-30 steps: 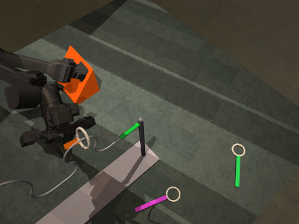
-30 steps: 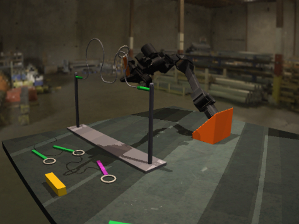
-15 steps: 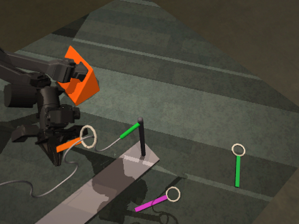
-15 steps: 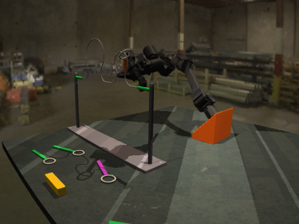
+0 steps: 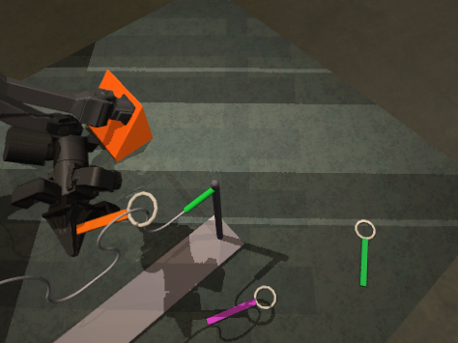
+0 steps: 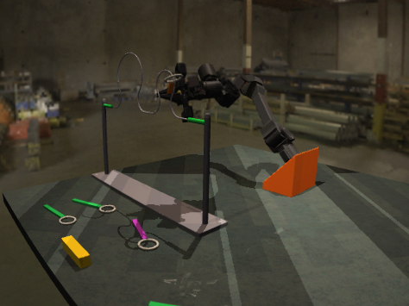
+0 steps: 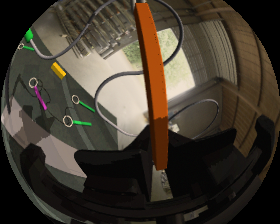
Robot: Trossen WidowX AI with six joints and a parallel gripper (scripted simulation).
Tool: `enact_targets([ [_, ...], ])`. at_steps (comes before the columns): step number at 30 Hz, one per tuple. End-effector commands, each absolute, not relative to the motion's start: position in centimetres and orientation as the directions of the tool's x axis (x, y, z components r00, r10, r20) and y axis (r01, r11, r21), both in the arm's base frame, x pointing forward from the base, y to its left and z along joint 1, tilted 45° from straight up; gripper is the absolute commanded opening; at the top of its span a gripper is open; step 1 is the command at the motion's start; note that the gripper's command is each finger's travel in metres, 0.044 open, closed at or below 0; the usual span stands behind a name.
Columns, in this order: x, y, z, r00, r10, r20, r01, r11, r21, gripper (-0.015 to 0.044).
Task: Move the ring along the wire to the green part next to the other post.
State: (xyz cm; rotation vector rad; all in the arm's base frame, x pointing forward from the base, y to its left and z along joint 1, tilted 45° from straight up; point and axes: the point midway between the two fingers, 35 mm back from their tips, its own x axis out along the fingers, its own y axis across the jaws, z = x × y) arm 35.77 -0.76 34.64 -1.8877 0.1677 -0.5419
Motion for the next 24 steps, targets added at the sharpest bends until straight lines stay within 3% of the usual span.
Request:
enact_targets([
  [1,35.7,-0.5,35.2,0.883,-0.336,0.327,0.141,-0.474,-0.869,-0.015],
  [24,35.6,1.9,38.1,0.873,-0.131,0.471,0.153,-0.842,-0.518,-0.015],
])
